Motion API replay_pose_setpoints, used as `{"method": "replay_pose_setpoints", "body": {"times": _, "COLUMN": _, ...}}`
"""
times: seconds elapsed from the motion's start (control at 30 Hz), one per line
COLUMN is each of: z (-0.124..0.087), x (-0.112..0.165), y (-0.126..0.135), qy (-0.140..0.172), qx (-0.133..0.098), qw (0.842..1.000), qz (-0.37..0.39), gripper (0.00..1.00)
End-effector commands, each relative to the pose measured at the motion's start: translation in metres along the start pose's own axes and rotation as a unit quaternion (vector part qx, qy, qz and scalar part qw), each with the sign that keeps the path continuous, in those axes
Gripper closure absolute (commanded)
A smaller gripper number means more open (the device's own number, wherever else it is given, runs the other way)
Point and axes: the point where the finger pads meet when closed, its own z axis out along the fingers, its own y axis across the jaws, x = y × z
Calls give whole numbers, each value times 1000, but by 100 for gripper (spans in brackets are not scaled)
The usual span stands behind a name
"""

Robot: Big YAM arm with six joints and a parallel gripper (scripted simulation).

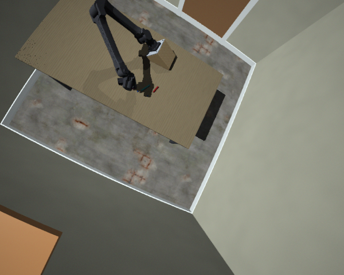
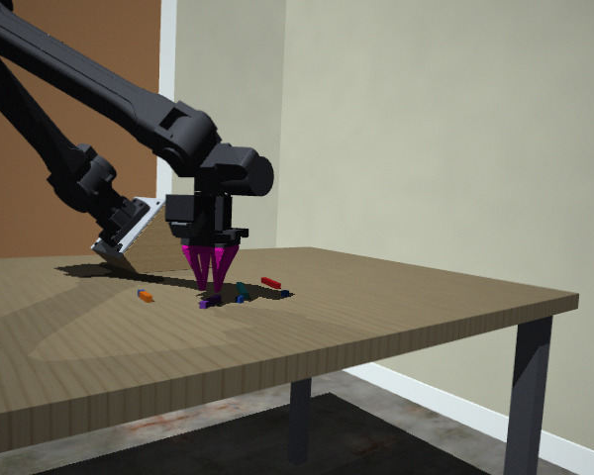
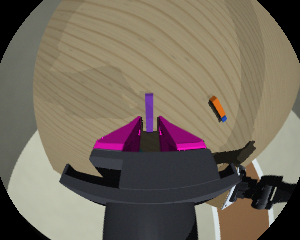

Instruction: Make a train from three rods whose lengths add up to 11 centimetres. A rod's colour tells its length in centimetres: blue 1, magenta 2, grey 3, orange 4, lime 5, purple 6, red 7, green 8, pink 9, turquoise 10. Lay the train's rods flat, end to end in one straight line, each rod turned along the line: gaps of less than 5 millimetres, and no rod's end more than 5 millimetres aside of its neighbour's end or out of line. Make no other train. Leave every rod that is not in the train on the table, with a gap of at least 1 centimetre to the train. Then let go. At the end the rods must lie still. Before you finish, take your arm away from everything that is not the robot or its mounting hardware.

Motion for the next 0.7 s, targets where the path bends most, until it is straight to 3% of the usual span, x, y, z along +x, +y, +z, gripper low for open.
{"method": "replay_pose_setpoints", "body": {"times": 0.0, "z": 7, "x": -1, "y": 3, "qy": -1, "qx": 2, "qw": 1000, "qz": -3, "gripper": 77}}
{"method": "replay_pose_setpoints", "body": {"times": 0.67, "z": 7, "x": 1, "y": 3, "qy": -2, "qx": 2, "qw": 1000, "qz": -4, "gripper": 77}}
